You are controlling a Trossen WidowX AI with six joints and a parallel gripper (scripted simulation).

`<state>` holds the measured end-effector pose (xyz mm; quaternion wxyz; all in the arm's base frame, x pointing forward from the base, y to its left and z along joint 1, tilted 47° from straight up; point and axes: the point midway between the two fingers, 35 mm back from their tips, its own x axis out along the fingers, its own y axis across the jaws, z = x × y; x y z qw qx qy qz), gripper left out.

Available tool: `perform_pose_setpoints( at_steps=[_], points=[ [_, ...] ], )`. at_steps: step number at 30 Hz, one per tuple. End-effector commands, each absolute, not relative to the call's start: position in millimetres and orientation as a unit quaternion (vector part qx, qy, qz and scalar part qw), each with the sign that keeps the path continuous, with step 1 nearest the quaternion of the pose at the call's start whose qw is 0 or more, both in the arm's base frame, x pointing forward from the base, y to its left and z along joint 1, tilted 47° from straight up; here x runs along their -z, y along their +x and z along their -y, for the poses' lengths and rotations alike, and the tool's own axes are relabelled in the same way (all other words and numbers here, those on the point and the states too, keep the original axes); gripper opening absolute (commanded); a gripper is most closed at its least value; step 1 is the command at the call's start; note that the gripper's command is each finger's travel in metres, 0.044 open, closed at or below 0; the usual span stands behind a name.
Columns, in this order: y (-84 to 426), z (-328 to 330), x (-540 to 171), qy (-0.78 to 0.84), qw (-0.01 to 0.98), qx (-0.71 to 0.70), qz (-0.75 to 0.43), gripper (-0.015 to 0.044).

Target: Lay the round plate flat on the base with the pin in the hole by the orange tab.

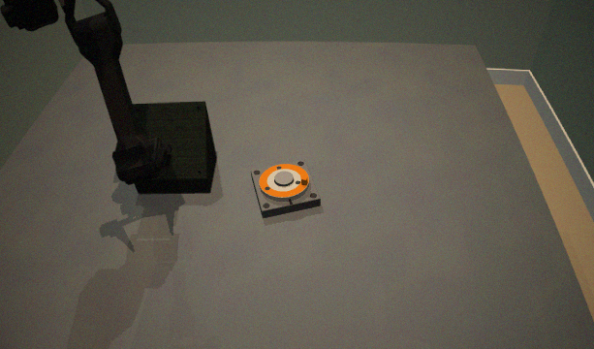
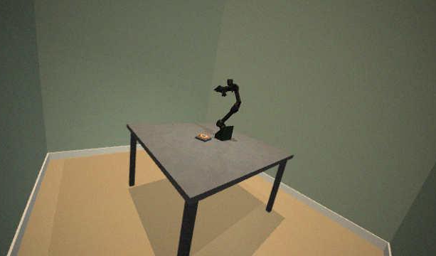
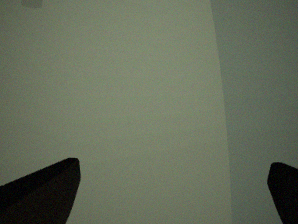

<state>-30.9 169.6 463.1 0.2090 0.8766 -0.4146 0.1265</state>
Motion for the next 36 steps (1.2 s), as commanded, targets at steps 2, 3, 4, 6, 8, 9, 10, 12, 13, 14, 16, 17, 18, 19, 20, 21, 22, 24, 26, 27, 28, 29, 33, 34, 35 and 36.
perform_pose_setpoints(
  at_steps=[2,3,4,6,8,9,10,12,13,14,16,17,18,19,20,21,22,24,26,27,28,29,33,34,35,36],
  points=[
    [-31.4,-153.7,-468.9,0.88,0.212,-0.106,0.412,0.0347],
    [-30.6,-133.7,-475.2,0.883,0.217,-0.08,0.408,0.0321],
    [-27.7,-109.9,-481.4,0.887,0.224,-0.048,0.401,0.0295],
    [-21.2,-80.9,-487.0,0.89,0.236,-0.007,0.389,0.0242],
    [-12.5,-55.3,-490.0,0.892,0.249,0.032,0.375,0.019],
    [-10.4,-52.8,-491.0,0.894,0.252,0.034,0.37,0.0164],
    [-4.3,-44.8,-493.2,0.897,0.261,0.043,0.355,0.0137],
    [16.4,-8.7,-492.6,0.895,0.288,0.102,0.324,0.0085],
    [30.0,9.4,-490.3,0.893,0.305,0.134,0.303,0.0059],
    [40.6,21.6,-487.8,0.89,0.318,0.158,0.287,0.0032],
    [63.6,43.4,-480.6,0.881,0.347,0.202,0.251,0.0],
    [66.2,44.3,-479.0,0.882,0.346,0.204,0.245,0.0],
    [74.2,46.6,-474.1,0.887,0.343,0.208,0.228,0.0],
    [87.4,51.0,-466.1,0.892,0.342,0.218,0.201,0.0],
    [100.9,59.1,-459.6,0.884,0.359,0.24,0.179,0.0],
    [113.9,66.4,-453.1,0.874,0.377,0.262,0.158,0.0],
    [127.1,72.7,-445.9,0.863,0.396,0.284,0.136,0.0],
    [153.6,82.4,-430.0,0.835,0.436,0.323,0.089,0.0],
    [165.0,85.0,-424.2,0.824,0.455,0.33,0.072,0.0],
    [179.7,88.0,-414.3,0.806,0.478,0.346,0.044,0.0],
    [197.2,90.1,-401.4,0.782,0.506,0.365,0.01,0.0],
    [214.2,90.6,-387.6,0.754,0.534,0.381,-0.025,0.0],
    [250.8,85.4,-351.5,0.677,0.595,0.418,-0.115,0.0],
    [257.3,82.6,-343.6,0.66,0.607,0.422,-0.135,0.0],
    [267.5,77.3,-330.3,0.63,0.627,0.428,-0.168,0.0],
    [279.0,69.9,-313.7,0.59,0.649,0.432,-0.208,0.0]
  ],
)
